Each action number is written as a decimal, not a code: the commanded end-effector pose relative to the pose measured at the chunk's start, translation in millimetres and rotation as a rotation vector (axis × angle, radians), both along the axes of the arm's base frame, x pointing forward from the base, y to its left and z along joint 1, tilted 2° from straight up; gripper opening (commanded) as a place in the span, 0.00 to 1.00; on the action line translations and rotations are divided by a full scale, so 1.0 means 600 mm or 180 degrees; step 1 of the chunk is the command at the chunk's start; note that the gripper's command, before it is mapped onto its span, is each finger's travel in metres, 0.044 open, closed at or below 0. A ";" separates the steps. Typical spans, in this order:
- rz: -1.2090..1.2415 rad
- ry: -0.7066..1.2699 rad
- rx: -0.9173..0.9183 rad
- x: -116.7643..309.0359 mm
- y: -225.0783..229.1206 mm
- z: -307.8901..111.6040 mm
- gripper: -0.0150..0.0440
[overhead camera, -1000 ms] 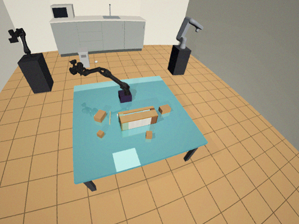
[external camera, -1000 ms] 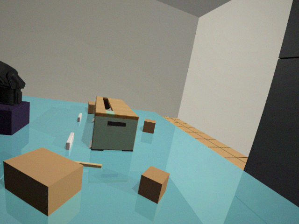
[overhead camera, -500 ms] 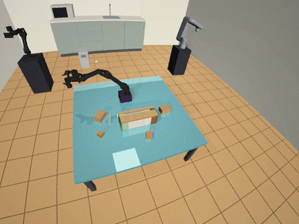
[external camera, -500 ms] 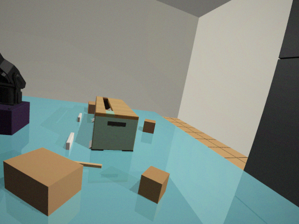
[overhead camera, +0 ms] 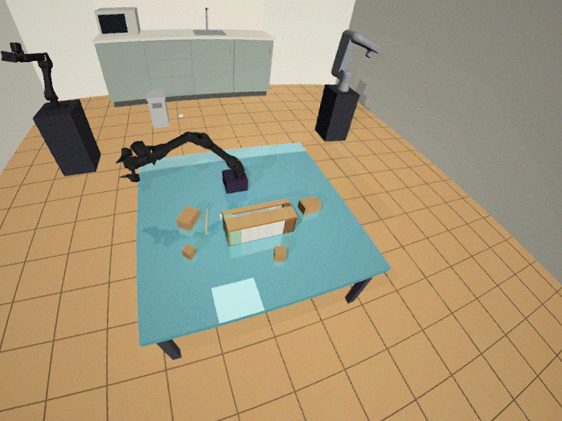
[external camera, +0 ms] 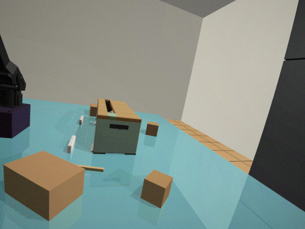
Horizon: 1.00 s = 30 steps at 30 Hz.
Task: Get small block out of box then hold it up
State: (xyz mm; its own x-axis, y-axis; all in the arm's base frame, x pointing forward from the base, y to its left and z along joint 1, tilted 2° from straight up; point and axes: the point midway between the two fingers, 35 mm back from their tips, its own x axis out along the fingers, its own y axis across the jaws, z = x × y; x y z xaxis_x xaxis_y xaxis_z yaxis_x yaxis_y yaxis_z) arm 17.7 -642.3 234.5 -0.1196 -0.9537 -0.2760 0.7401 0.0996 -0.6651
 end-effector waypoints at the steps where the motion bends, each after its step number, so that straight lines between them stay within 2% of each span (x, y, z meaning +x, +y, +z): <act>1: 0.0186 -0.0357 0.0211 0.077 0.023 -0.018 0.93; 9: 0.0455 -0.1049 0.0768 0.227 0.095 -0.059 0.93; 19: 0.0577 -0.1722 0.1503 0.368 0.209 -0.100 0.93; 30: 0.0504 -0.2238 0.2820 0.534 0.453 -0.145 0.93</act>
